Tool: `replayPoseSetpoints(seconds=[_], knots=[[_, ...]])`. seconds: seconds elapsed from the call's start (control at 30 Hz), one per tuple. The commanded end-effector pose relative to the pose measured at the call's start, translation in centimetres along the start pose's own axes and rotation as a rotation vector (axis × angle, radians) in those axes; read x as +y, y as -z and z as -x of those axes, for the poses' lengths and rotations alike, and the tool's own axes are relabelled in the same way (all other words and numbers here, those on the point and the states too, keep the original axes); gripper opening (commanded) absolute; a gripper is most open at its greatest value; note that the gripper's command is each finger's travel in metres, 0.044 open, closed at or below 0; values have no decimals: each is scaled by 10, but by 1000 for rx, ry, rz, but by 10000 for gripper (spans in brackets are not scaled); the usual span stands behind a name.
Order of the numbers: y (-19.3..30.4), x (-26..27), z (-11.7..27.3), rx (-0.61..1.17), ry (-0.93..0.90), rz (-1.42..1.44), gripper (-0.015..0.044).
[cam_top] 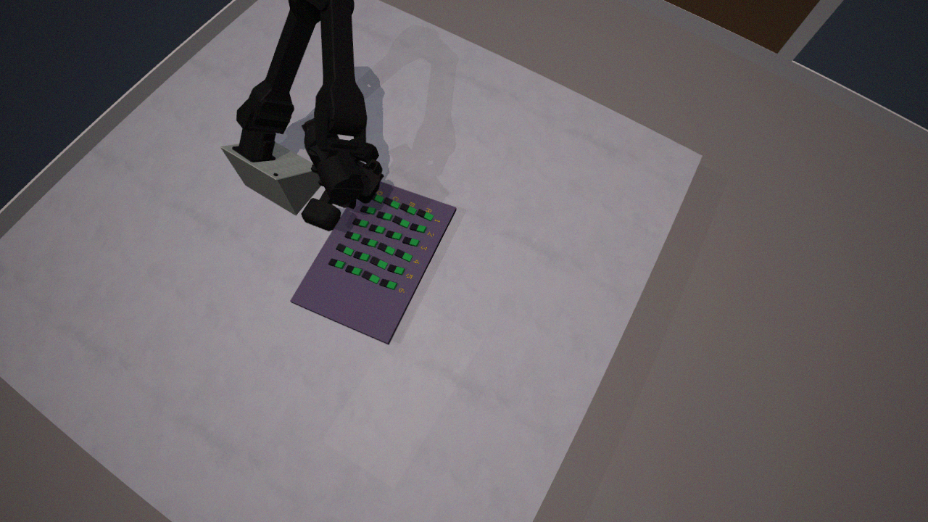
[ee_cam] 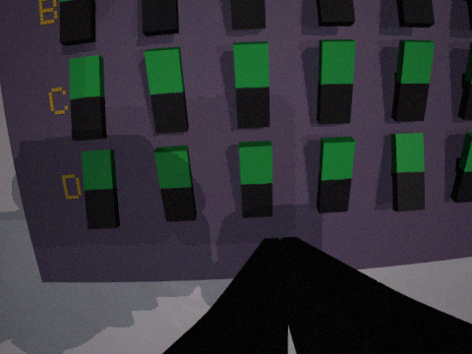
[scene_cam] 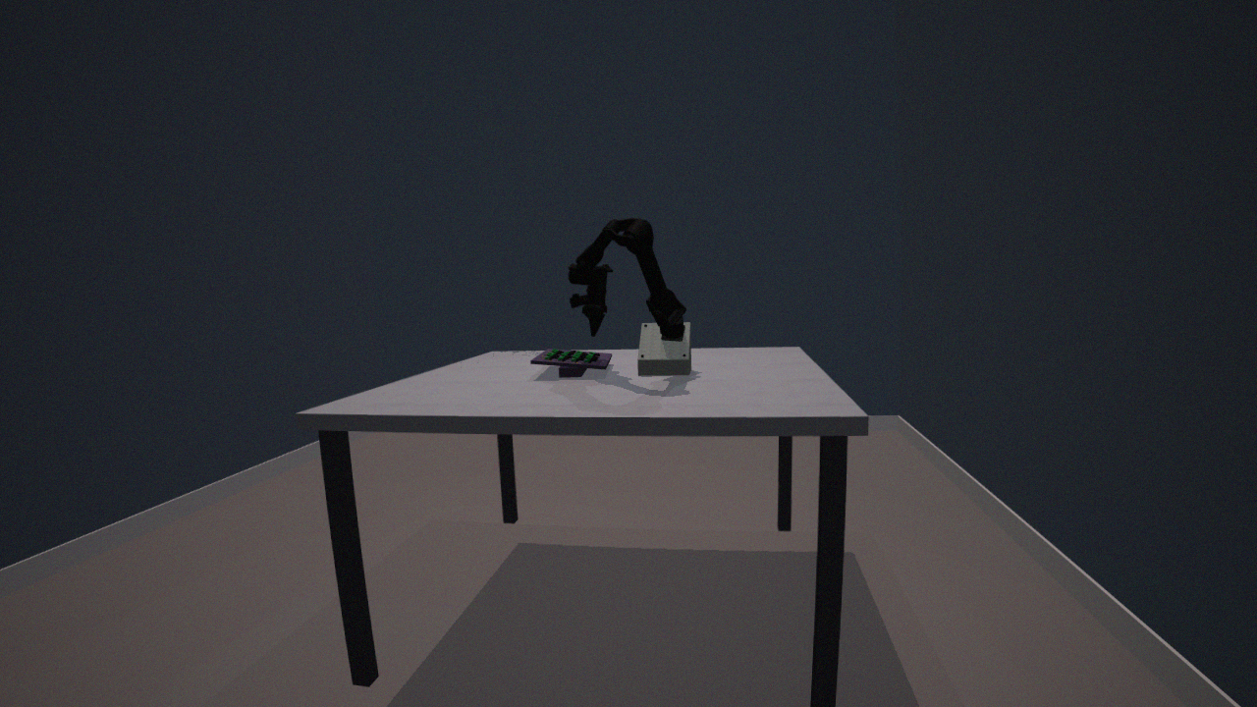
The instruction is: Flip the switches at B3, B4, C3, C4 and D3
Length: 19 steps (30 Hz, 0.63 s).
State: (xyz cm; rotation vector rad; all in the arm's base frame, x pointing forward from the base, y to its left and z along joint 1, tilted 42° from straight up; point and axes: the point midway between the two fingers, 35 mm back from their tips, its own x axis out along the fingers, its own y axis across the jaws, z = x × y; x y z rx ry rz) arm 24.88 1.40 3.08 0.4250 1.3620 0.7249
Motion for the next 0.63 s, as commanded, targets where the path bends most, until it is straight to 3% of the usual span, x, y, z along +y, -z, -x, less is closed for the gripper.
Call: replayPoseSetpoints(seconds=[0.0,0.13,0.6], knots=[[-25,-6,4,6,3,6,0],[-58,-14,6,4,3,8,0],[-60,-14,6,4,3,8,0]])
